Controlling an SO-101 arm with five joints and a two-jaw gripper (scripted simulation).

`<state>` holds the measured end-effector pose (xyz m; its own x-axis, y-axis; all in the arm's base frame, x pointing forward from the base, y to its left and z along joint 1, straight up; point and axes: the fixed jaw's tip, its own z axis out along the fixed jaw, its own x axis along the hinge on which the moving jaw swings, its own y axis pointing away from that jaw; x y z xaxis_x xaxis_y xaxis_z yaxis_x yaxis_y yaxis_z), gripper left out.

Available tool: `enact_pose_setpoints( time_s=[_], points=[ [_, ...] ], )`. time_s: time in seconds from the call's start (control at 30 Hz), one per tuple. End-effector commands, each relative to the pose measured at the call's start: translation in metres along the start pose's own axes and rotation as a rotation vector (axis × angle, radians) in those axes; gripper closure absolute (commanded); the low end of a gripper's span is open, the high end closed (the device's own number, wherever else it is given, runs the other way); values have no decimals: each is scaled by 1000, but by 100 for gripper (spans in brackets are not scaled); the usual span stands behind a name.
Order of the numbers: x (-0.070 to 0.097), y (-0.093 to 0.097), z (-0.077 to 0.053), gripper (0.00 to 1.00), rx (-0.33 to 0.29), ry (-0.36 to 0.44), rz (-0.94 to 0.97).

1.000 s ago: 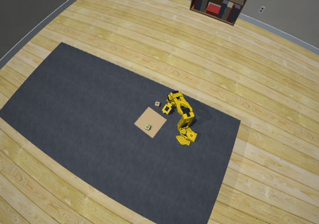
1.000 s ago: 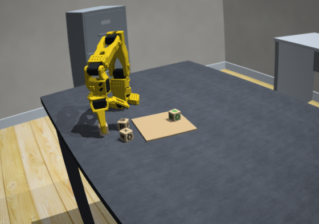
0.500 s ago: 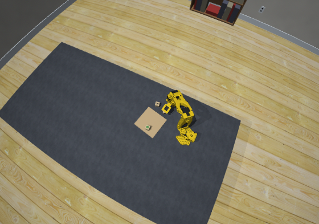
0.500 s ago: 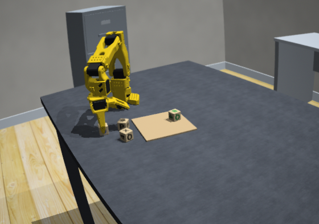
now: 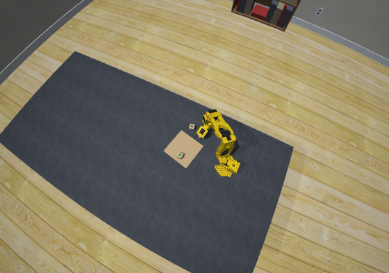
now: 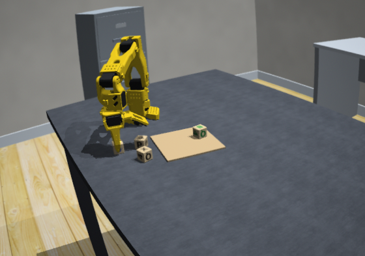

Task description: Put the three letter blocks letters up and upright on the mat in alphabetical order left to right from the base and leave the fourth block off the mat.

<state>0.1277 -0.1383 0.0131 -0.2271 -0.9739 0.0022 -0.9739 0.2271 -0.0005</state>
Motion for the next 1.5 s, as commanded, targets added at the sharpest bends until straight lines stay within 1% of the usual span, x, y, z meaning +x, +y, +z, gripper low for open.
enact_pose_setpoints(
  time_s=[0.0, 0.27, 0.5, 0.6, 0.9, 1.03, 1.23, 1.3, 1.47],
  points=[
    [5, -11, -12, 87, 66, 40, -1],
    [5, -11, -12, 88, 66, 40, -1],
    [5, -11, -12, 97, 66, 40, -1],
    [5, -11, -12, 100, 66, 40, -1],
    [5, -11, -14, 100, 66, 40, -1],
    [5, -12, -20, 100, 66, 40, -1],
    [5, -11, -37, 100, 66, 40, -1],
    [5, -11, -37, 100, 66, 40, -1],
    [4, -9, -52, 100, 66, 40, -1]
  ],
)
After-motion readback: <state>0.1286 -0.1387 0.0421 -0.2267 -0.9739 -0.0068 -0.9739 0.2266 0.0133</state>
